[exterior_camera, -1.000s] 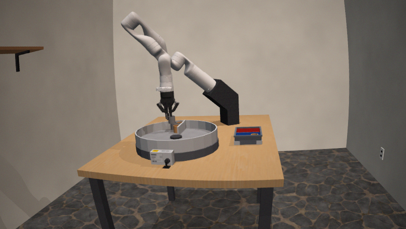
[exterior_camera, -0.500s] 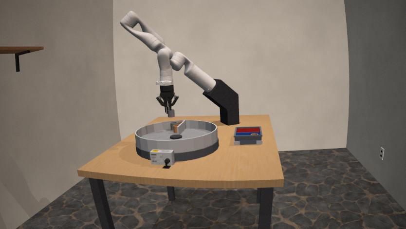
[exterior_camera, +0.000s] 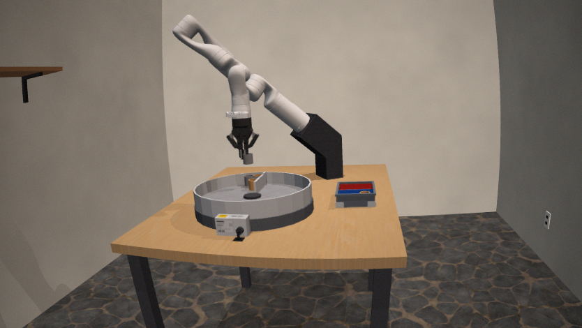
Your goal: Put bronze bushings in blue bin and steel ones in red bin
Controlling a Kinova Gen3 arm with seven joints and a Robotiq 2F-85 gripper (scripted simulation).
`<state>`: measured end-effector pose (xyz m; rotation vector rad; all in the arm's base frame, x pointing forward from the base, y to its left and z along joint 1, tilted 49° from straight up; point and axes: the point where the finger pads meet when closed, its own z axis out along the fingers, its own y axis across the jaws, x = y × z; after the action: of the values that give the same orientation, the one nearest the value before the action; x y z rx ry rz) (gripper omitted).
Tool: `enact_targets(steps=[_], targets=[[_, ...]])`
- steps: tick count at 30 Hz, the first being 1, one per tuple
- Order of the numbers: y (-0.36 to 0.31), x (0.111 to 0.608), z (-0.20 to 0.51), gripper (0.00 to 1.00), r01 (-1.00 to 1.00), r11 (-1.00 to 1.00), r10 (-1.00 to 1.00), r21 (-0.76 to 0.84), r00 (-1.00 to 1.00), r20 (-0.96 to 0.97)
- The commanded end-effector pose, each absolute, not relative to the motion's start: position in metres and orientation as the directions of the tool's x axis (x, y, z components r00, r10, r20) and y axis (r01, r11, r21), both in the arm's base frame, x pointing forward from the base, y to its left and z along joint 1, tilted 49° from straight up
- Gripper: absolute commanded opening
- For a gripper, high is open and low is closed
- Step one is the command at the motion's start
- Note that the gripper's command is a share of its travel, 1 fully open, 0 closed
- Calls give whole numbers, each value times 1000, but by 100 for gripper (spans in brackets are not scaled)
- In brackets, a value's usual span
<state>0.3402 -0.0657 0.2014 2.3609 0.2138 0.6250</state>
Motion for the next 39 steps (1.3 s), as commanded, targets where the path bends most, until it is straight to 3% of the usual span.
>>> enact_targets(steps=[1, 39], targets=[[-41, 338, 178, 0, -6, -756, 316, 655, 872, 373], [137, 325, 16, 0, -6, -757, 317, 653, 871, 375]])
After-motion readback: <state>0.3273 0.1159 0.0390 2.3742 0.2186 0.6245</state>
